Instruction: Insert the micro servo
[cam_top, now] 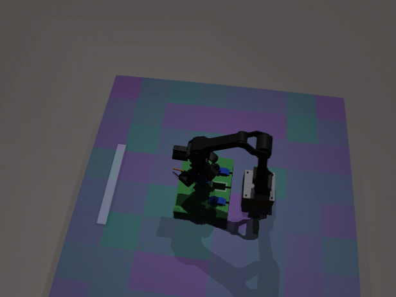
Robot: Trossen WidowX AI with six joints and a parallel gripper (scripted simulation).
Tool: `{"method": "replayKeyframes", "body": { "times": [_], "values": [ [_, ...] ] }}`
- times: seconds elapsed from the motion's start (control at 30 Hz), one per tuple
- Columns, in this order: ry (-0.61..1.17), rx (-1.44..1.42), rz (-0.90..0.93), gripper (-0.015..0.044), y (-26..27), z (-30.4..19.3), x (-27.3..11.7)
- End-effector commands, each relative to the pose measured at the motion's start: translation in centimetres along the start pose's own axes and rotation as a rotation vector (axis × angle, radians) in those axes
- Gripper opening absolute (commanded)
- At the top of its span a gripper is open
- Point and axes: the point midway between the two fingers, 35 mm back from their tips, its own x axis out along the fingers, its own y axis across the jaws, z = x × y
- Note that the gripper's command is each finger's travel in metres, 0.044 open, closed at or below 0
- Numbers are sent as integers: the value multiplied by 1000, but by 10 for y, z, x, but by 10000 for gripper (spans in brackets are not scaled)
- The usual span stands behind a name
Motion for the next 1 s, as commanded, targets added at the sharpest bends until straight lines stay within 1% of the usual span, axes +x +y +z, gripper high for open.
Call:
{"method": "replayKeyframes", "body": {
  "times": [0.0,0.97],
  "values": [
    [5,103,2,0,0,-1,0],
    [6,1112,-1,0,0,-1,0]
  ]
}}
